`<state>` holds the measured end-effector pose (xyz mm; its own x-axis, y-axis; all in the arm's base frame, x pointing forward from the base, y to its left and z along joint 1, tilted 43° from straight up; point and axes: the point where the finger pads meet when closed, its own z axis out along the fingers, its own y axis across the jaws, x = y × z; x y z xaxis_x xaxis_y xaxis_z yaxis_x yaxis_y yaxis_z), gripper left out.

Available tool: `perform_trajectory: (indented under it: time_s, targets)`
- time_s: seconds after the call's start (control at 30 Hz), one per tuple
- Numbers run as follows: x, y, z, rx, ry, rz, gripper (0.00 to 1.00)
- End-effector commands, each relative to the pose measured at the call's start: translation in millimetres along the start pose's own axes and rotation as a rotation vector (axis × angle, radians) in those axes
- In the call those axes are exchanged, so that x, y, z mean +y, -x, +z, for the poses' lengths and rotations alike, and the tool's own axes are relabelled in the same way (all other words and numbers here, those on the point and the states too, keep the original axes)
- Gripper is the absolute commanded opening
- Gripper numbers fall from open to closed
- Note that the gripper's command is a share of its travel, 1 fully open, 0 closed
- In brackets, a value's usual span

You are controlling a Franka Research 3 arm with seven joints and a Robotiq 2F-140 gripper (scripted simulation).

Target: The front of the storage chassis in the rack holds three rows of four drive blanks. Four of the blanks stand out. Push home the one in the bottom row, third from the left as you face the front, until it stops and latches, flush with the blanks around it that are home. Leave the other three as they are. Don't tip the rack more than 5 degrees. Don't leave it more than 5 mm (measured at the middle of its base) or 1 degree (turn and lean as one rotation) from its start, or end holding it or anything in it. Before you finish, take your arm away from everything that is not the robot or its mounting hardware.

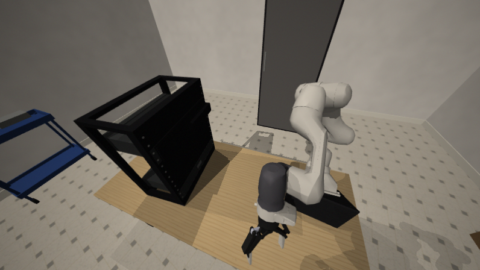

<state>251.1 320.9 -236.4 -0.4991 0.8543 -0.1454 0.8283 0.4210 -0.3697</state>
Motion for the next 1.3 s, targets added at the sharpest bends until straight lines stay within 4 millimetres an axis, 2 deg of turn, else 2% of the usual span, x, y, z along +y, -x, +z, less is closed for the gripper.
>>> perform_trajectory:
  time_s: [0.0, 0.43, 0.67, 0.93, 1.0, 1.27]
  targets:
    - [0.1, -0.2, -0.2, 0.001, 0.0, 0.0, 1.0]
    - [2.7, -4.8, -5.9, 0.021, 0.009, 0.022, 1.0]
    - [7.9, -13.4, -17.7, 0.06, 0.027, 0.066, 1.0]
    - [19.3, -28.5, -43.8, 0.14, 0.062, 0.155, 1.0]
    - [19.3, -28.5, -43.8, 0.14, 0.062, 0.155, 1.0]
    - [37.8, -45.4, -88.1, 0.259, 0.113, 0.292, 1.0]
